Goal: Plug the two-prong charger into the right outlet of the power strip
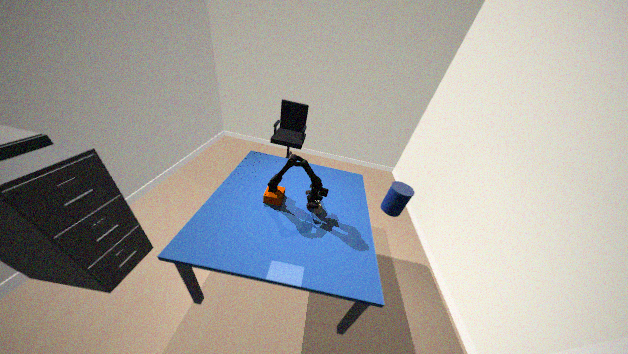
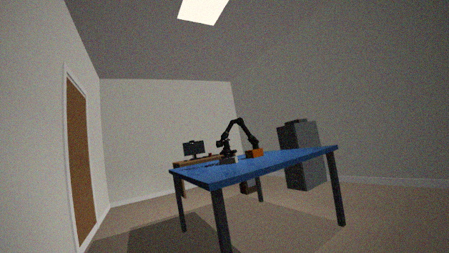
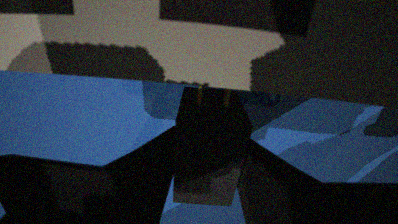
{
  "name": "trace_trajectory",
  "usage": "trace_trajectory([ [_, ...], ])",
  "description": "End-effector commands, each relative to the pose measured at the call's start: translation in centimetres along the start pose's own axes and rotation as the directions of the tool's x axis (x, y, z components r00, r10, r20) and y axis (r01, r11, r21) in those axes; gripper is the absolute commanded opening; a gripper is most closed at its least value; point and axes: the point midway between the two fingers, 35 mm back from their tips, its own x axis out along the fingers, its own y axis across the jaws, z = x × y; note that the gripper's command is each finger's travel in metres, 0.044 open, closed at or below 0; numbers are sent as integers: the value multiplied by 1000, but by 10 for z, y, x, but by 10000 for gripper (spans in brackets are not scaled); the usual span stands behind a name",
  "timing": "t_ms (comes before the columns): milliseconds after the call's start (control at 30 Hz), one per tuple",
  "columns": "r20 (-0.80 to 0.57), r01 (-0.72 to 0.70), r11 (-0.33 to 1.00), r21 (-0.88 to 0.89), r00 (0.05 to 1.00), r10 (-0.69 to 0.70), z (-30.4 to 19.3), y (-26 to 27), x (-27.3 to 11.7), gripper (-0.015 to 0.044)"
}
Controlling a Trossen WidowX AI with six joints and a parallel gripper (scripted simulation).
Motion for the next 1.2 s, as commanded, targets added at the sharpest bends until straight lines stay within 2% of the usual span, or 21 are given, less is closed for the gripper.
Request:
trace_trajectory([
  [0, 1, 0, 1000, 4, 1000, 0, 1, 0, -1, 0],
  [1167, 2, 0, 1000, 4, 1000, 0, 6, 0, -2, 0],
])
